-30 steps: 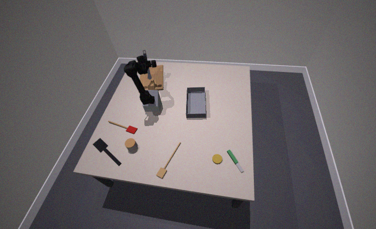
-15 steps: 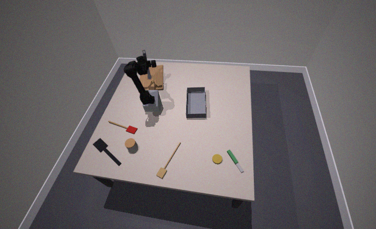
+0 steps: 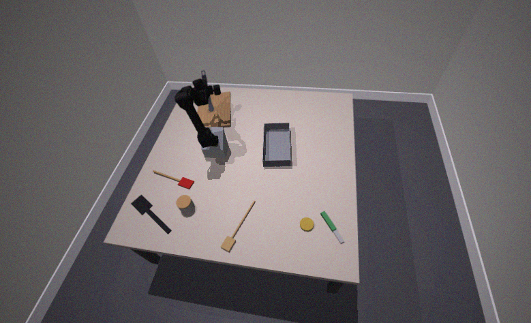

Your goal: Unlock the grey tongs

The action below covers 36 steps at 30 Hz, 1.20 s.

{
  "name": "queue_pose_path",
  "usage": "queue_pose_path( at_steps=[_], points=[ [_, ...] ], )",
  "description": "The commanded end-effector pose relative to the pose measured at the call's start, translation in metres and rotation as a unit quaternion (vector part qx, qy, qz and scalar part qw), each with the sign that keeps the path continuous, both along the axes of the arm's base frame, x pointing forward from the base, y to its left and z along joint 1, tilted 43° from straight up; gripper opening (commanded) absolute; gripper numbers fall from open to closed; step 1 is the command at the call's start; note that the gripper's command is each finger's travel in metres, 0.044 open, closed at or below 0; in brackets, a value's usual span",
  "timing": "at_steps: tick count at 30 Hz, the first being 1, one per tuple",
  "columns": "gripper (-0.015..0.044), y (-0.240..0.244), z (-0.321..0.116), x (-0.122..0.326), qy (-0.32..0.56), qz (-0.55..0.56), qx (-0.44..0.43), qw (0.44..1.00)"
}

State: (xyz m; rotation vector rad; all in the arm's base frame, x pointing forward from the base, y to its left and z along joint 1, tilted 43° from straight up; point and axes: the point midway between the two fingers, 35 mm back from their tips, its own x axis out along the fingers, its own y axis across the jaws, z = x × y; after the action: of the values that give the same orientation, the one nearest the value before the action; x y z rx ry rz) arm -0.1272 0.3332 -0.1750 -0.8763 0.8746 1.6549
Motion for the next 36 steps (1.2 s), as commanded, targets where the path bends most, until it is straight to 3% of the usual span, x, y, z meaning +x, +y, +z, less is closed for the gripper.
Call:
queue_pose_path(
  at_steps=[1, 10, 36],
  points=[
    [-0.0150, 0.003, 0.003, 0.000, 0.001, -0.003, 0.007, 1.000],
    [-0.0150, 0.004, -0.001, -0.001, -0.002, -0.002, -0.003, 1.000],
    [-0.0150, 0.016, -0.051, -0.008, -0.045, 0.020, -0.150, 0.987]
  ],
)
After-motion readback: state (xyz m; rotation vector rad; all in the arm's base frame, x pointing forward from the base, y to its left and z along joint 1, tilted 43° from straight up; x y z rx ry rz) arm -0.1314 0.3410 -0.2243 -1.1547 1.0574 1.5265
